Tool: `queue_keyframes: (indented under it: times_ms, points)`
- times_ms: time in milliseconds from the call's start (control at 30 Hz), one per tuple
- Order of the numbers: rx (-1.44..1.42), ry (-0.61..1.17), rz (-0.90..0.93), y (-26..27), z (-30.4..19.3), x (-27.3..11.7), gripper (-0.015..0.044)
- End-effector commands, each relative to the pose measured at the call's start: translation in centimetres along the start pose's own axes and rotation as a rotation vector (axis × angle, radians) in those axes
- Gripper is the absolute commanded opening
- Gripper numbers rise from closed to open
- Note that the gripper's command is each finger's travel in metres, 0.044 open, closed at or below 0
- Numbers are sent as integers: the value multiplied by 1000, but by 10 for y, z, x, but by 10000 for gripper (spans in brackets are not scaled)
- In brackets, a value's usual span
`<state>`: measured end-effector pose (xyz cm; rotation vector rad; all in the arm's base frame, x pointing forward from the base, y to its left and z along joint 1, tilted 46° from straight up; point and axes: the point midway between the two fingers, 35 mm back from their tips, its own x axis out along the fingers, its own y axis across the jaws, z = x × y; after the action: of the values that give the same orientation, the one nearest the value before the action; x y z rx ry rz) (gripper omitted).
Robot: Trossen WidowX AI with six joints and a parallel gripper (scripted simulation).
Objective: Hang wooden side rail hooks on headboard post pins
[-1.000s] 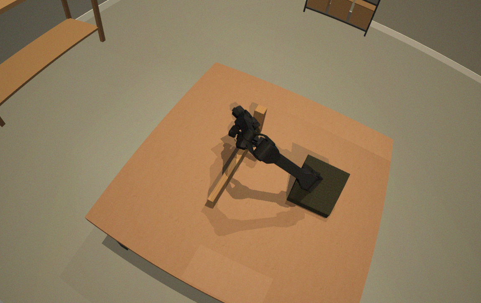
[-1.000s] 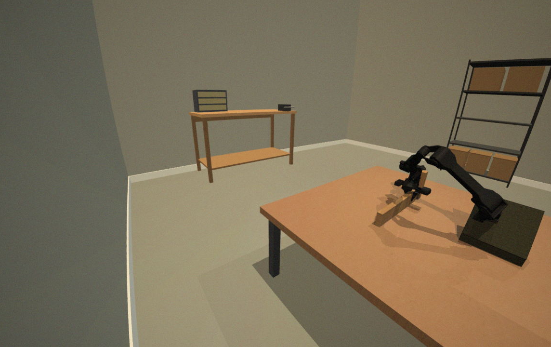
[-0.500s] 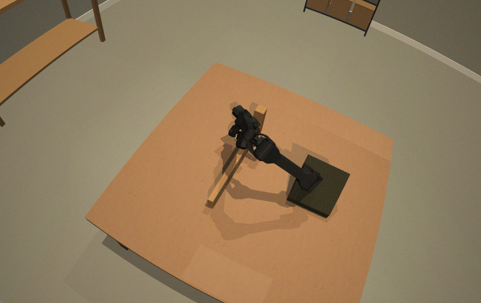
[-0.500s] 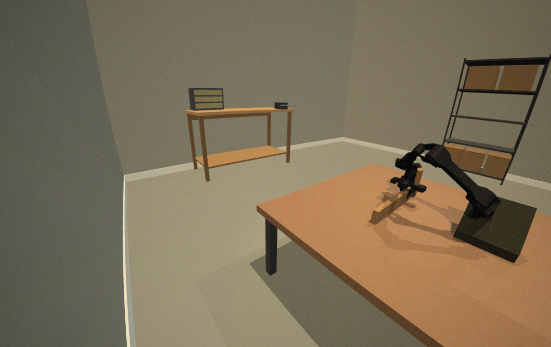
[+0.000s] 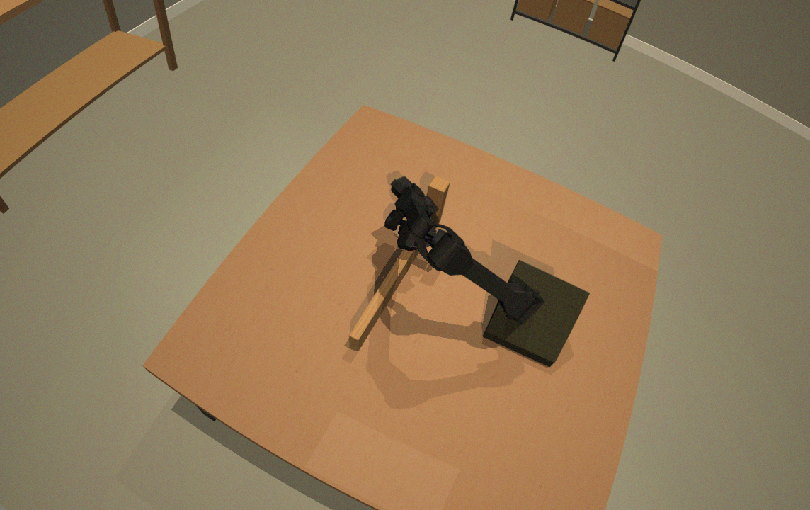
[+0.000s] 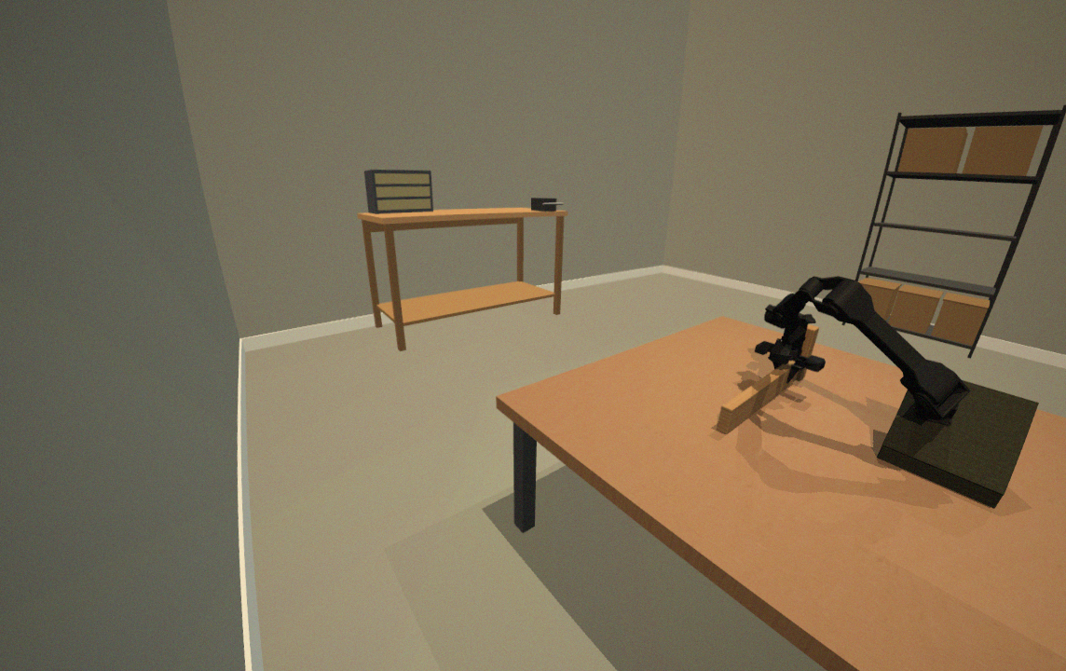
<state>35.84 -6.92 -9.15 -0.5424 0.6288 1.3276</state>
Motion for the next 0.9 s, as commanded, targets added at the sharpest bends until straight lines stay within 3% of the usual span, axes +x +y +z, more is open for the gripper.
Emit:
queue_keyframes:
  times_ms: [0, 867]
  points:
    - [-3, 4, -18, -3, -2, -8, 0]
    - [-3, 4, -18, -3, -2, -12, 0]
